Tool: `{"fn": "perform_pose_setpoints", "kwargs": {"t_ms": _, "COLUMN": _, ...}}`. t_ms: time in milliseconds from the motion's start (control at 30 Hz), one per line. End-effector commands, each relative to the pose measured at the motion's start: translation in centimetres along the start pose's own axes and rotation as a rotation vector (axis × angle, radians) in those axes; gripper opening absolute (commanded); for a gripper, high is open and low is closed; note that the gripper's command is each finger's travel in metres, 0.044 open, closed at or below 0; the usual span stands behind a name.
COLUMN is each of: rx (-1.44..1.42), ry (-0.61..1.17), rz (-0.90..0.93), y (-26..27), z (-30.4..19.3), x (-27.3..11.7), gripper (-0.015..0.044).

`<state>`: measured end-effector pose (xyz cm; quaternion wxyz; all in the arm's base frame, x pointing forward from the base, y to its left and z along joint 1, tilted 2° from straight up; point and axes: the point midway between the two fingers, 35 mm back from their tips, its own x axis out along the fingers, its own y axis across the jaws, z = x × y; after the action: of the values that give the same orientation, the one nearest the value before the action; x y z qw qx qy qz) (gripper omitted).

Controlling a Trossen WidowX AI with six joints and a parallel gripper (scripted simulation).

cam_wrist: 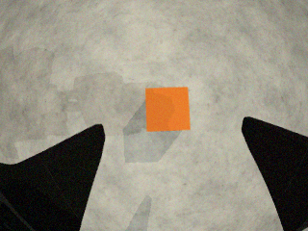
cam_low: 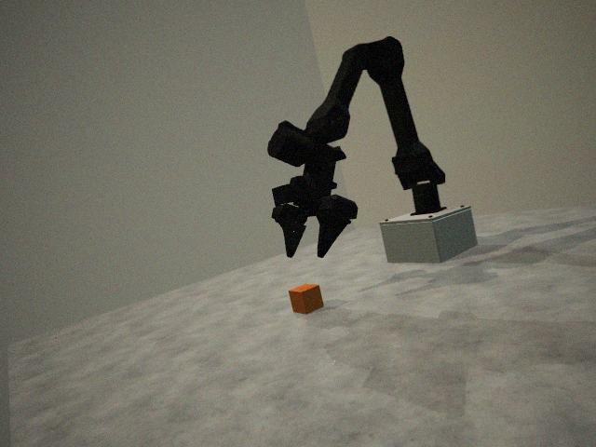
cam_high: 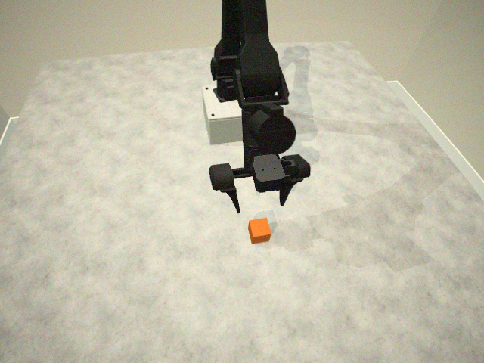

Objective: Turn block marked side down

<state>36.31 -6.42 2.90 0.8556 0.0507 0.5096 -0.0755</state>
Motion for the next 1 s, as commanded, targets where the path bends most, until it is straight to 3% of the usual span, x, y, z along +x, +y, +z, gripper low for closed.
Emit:
{"fn": "perform_pose_setpoints", "kwargs": {"t_ms": 0, "rx": -0.004, "ry": 0.086, "rz": 0.003, "y": 0.0, "z": 1.0, "x": 0.3, "gripper": 0.0440}}
{"fn": "perform_pose_setpoints", "kwargs": {"t_ms": 433, "rx": -0.004, "ry": 0.476, "rz": 0.003, "y": 0.1, "z": 3.8, "x": -0.3, "gripper": 0.0440}}
{"fn": "perform_pose_setpoints", "kwargs": {"t_ms": 600, "rx": -0.004, "ry": 0.481, "rz": 0.003, "y": 0.1, "z": 3.6, "x": -0.1, "gripper": 0.0440}}
{"fn": "perform_pose_setpoints", "kwargs": {"t_ms": 700, "rx": -0.004, "ry": 0.481, "rz": 0.003, "y": 0.1, "z": 2.2, "x": 2.5, "gripper": 0.0440}}
{"fn": "perform_pose_setpoints", "kwargs": {"t_ms": 967, "rx": -0.004, "ry": 0.481, "rz": 0.003, "y": 0.1, "z": 1.4, "x": 4.1, "gripper": 0.0440}}
